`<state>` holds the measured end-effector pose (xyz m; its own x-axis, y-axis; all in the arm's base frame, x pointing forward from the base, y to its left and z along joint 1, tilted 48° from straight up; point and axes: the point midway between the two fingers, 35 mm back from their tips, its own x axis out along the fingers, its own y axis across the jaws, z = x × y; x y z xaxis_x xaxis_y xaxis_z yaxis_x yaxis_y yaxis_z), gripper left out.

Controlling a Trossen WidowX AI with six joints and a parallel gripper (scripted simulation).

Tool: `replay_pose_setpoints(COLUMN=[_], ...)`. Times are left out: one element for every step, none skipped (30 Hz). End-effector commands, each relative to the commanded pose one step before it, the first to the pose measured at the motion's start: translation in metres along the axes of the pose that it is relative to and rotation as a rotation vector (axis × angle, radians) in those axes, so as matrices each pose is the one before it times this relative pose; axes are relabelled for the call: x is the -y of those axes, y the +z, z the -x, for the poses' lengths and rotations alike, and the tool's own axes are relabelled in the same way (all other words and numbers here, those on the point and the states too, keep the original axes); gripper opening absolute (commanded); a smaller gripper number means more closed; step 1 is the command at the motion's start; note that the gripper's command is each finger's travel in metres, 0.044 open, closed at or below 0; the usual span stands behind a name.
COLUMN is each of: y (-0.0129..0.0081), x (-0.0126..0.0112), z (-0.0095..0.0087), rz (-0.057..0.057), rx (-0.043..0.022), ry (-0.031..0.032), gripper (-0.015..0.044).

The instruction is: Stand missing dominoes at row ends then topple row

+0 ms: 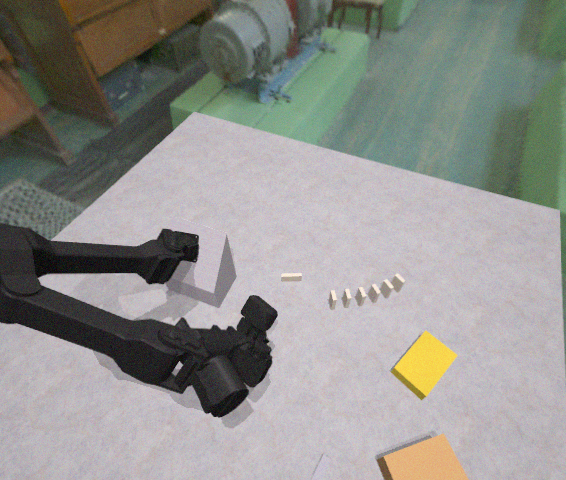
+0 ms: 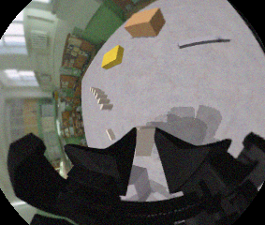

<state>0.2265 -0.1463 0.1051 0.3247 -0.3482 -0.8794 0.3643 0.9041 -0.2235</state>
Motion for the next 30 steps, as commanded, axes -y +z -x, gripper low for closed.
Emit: replay_pose_setpoints(y=[0.00249, 0.00090, 0.00091, 0.00091, 0.00091, 0.00092, 0.00098, 0.00098, 0.00098, 0.00097, 0.00096, 0.00096, 0.00095, 0.00094, 0.00093, 0.00092, 0.00084, 0.00083, 0.00083, 0.00082, 0.00082, 0.00081, 0.00081, 0.00080, 0.00080, 0.00080, 0.00080, 0.00080, 0.00080, 0.00081], x=[0.00172, 0.00085, 0.00090, 0.00095, 0.00100, 0.00104, 0.00122, 0.00125, 0.00128, 0.00130, 0.00132, 0.00134, 0.00135, 0.00136, 0.00136, 0.00136, 0.00118, 0.00117, 0.00115, 0.00112, 0.00110, 0.00106, 0.00103, 0.00099, 0.00094, 0.00089, 0.00084, 0.00078, 0.00072, 0.00065], z=[-0.00264, -0.00079, -0.00068, -0.00057, -0.00046, -0.00035, -0.00020, -0.00009, 0.00001, 0.00012, 0.00023, 0.00033, 0.00044, 0.00054, 0.00065, 0.00075, 0.00081, 0.00091, 0.00101, 0.00110, 0.00119, 0.00128, 0.00137, 0.00146, 0.00154, 0.00162, 0.00170, 0.00177, 0.00185, 0.00191], rz=[-0.0087, -0.0019, -0.0014, -0.0008, -0.0002, 0.0004, 0.0015, 0.0021, 0.0027, 0.0033, 0.0040, 0.0047, 0.0053, 0.0060, 0.0067, 0.0073, 0.0074, 0.0081, 0.0087, 0.0094, 0.0101, 0.0108, 0.0115, 0.0121, 0.0128, 0.0135, 0.0142, 0.0148, 0.0155, 0.0161], rx=[0.07983, 0.02129, 0.02165, 0.02198, 0.02229, 0.02256, 0.02305, 0.02327, 0.02345, 0.02361, 0.02374, 0.02385, 0.02393, 0.02399, 0.02401, 0.02402, 0.02383, 0.02380, 0.02375, 0.02367, 0.02356, 0.02344, 0.02329, 0.02311, 0.02292, 0.02270, 0.02247, 0.02221, 0.02194, 0.02164], ry=[0.04540, 0.01010, 0.00954, 0.00898, 0.00842, 0.00786, 0.00657, 0.00600, 0.00545, 0.00490, 0.00435, 0.00381, 0.00327, 0.00275, 0.00224, 0.00173, 0.00218, 0.00173, 0.00129, 0.00086, 0.00045, 0.00005, -0.00033, -0.00069, -0.00103, -0.00135, -0.00166, -0.00194, -0.00220, -0.00244], gripper=[0.0107, 0.0107, 0.0107, 0.0107, 0.0107, 0.0107, 0.0107, 0.0107, 0.0107, 0.0107, 0.0107, 0.0107, 0.0107, 0.0107, 0.0107, 0.0107, 0.0107, 0.0107, 0.0107, 0.0107, 0.0107, 0.0107, 0.0107, 0.0107, 0.0107, 0.0107, 0.0107, 0.0107, 0.0107, 0.0107])
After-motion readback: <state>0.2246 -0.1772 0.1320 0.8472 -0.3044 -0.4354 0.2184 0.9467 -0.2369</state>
